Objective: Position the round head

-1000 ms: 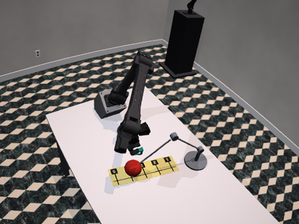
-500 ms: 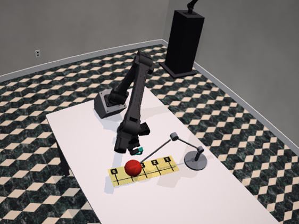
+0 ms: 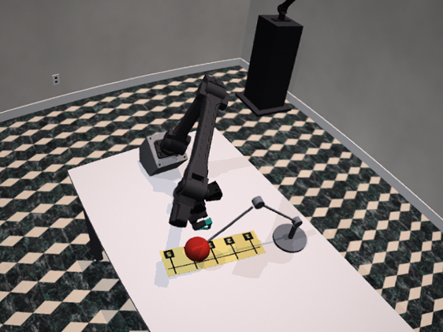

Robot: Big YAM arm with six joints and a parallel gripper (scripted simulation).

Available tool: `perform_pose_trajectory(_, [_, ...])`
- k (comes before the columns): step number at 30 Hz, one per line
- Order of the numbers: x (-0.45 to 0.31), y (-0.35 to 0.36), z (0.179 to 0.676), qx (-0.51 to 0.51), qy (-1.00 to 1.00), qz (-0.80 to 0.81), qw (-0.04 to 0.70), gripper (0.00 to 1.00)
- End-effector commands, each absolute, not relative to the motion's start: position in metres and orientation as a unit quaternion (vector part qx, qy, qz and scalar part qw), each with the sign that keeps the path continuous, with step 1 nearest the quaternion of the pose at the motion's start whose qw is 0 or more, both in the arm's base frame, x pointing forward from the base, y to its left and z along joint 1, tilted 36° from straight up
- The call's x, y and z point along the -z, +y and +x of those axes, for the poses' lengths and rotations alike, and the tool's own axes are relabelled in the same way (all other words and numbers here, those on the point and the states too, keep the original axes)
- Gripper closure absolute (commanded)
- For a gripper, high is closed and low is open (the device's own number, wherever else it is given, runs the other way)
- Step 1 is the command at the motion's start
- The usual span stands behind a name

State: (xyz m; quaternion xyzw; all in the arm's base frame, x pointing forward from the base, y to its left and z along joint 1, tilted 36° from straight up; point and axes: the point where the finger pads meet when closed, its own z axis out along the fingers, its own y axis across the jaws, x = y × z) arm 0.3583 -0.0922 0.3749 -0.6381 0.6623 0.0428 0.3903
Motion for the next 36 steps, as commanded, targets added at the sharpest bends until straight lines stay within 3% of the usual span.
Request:
perform_pose_trajectory(1, [-0.379, -0.092, 0.358, -0.037, 0.661, -0.639, 0.392, 0.00])
perform_pose_trajectory(13, [-0.379, -0.092, 0.358, -0.038, 0.661, -0.639, 0.391, 0.00])
perform_pose_trajectory(28, [-0.396, -0.073, 0.365, 0.073, 0.666, -0.648, 0.364, 0.00])
perform_pose_trajectory(36, [-0.383, -0.068, 0.373, 0.072, 0.664, -0.650, 0.363, 0.00])
